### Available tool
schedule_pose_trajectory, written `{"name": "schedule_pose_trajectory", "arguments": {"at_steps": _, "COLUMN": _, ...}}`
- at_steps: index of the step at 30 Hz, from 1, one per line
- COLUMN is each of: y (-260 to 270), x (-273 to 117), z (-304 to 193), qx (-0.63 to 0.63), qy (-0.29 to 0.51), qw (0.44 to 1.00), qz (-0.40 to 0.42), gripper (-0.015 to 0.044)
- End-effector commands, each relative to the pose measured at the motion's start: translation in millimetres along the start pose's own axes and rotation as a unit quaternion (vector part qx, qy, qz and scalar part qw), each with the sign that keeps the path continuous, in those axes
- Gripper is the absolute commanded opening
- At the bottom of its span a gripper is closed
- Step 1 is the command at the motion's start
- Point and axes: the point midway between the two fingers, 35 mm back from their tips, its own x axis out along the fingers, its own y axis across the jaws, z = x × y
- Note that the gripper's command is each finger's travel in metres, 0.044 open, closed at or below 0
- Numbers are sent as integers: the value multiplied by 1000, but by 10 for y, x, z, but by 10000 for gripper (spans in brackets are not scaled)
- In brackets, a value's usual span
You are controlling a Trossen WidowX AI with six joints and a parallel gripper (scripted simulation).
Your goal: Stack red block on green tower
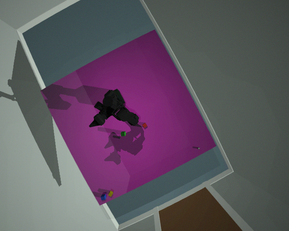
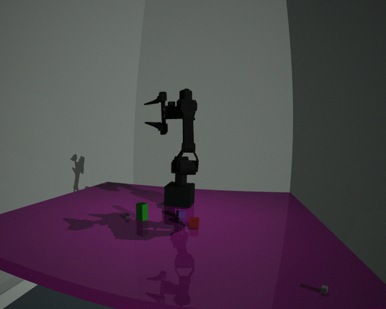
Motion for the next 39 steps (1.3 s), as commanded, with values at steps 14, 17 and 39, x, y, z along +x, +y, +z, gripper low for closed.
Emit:
{"name": "schedule_pose_trajectory", "arguments": {"at_steps": 14, "y": 60, "x": -176, "z": 269, "qx": -2, "qy": 93, "qw": 995, "qz": -19, "gripper": 440}}
{"name": "schedule_pose_trajectory", "arguments": {"at_steps": 17, "y": 54, "x": -183, "z": 322, "qx": 3, "qy": 120, "qw": 992, "qz": -26, "gripper": 440}}
{"name": "schedule_pose_trajectory", "arguments": {"at_steps": 39, "y": -68, "x": 66, "z": 447, "qx": -25, "qy": 321, "qw": 944, "qz": -80, "gripper": 440}}
